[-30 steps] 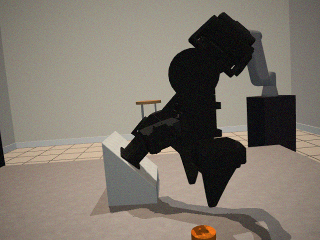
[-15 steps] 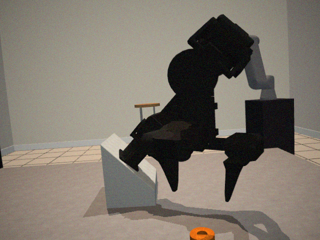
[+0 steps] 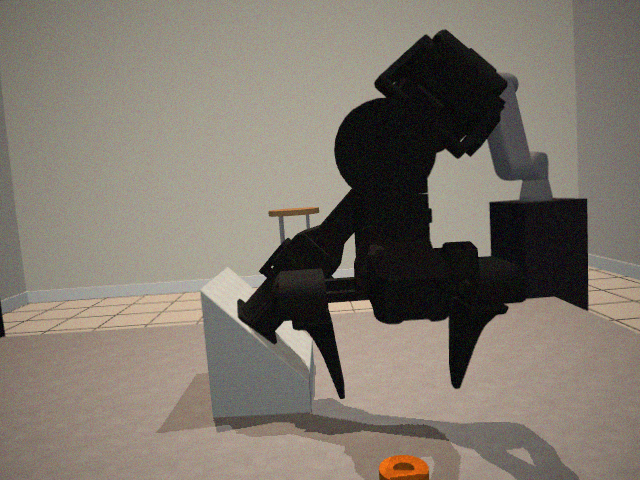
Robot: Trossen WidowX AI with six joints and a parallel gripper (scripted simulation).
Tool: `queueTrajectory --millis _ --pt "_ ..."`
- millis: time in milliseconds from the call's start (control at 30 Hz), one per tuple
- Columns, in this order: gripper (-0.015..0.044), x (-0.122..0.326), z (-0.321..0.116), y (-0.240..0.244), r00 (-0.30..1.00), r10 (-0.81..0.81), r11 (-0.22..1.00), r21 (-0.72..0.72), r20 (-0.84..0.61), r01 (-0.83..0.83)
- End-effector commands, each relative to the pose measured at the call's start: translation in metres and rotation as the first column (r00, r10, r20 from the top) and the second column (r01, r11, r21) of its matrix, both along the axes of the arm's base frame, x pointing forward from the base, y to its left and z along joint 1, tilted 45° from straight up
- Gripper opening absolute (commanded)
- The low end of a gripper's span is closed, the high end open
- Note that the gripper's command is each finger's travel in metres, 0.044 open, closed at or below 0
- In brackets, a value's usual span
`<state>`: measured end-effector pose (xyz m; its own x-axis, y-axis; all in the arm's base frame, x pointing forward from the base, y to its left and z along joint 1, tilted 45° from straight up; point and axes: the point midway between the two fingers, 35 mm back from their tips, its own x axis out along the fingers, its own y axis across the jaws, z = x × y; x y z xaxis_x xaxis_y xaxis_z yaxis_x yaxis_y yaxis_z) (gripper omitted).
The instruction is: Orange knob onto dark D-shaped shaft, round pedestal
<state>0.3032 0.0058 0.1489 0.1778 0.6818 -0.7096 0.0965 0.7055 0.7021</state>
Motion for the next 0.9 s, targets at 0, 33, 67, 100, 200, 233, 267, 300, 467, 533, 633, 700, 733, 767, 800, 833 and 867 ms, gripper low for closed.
queueTrajectory --millis 0,33,67,100,200,233,267,300,467,533,633,700,733,767,800,833,867 --pt "0.044 0.0 0.0 0.0 0.999 0.031 1.0 -0.004 0.034 -0.031" --pt "0.044 0.0 0.0 0.0 0.999 0.031 1.0 -0.004 0.034 -0.031" --pt "0.044 0.0 0.0 0.0 0.999 0.031 1.0 -0.004 0.034 -0.031" --pt "0.044 0.001 -0.002 0.002 0.999 0.031 1.0 -0.005 0.034 -0.031" --pt "0.044 0.006 -0.022 0.022 0.999 0.031 1.0 -0.003 0.035 -0.031" --pt "0.044 0.007 -0.024 0.024 0.999 0.031 1.0 -0.003 0.035 -0.031" --pt "0.044 0.007 -0.024 0.024 0.999 0.031 1.0 -0.003 0.035 -0.031" --pt "0.044 0.007 -0.024 0.024 0.999 0.031 1.0 -0.003 0.035 -0.031" --pt "0.044 0.009 -0.033 0.034 0.999 0.031 1.0 -0.002 0.035 -0.031" --pt "0.044 0.009 -0.034 0.035 0.999 0.031 1.0 -0.002 0.035 -0.031" --pt "0.044 0.01 -0.036 0.036 0.999 0.031 1.0 -0.002 0.035 -0.031" --pt "0.044 0.011 -0.038 0.038 0.999 0.031 1.0 -0.003 0.035 -0.031" --pt "0.044 0.011 -0.04 0.039 0.999 0.031 1.0 -0.003 0.035 -0.031" --pt "0.044 0.012 -0.041 0.04 0.999 0.031 1.0 -0.003 0.035 -0.031" --pt "0.044 0.012 -0.042 0.041 0.999 0.031 1.0 -0.003 0.035 -0.031" --pt "0.044 0.013 -0.043 0.042 0.999 0.031 1.0 -0.003 0.035 -0.031" --pt "0.044 0.013 -0.044 0.044 0.999 0.031 1.0 -0.004 0.035 -0.031"
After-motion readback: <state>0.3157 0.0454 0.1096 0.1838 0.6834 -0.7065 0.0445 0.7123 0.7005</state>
